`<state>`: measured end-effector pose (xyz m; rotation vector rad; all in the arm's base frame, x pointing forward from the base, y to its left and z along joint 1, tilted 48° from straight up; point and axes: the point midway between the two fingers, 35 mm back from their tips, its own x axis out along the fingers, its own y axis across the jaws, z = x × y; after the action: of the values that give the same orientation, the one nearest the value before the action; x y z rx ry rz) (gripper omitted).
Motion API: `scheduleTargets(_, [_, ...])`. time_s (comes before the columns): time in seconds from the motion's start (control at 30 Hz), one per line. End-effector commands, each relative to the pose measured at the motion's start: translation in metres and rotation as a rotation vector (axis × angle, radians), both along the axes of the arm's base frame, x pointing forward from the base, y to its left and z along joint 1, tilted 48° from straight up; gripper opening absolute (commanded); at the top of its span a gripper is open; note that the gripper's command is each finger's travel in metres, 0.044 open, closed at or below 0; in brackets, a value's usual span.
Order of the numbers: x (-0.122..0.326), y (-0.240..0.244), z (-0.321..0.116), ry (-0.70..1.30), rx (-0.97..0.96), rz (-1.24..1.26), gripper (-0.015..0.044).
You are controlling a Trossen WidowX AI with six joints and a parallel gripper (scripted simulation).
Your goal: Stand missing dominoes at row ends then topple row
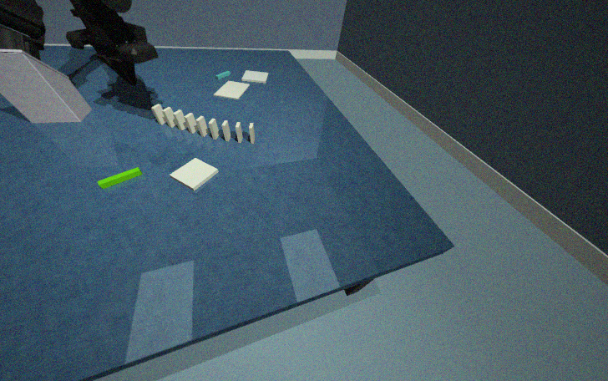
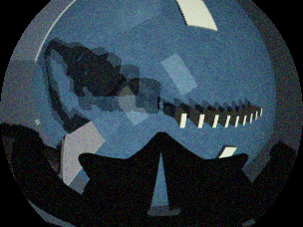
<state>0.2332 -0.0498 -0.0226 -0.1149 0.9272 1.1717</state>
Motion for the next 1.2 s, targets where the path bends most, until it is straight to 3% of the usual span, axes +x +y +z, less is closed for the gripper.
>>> scheduleTargets(0.0, [0.0,0.0,0.0,-0.006,0.001,0.002,0.0])
scheduleTargets(0.13, [0.003,0.007,-0.008,-0.006,-0.001,0.001,0.0])
scheduleTargets(0.33, [0.009,0.06,-0.053,-0.007,0.004,0.002,0.0])
scheduleTargets(1.17, [0.037,0.045,-0.065,-0.008,0.003,0.002,0.0])
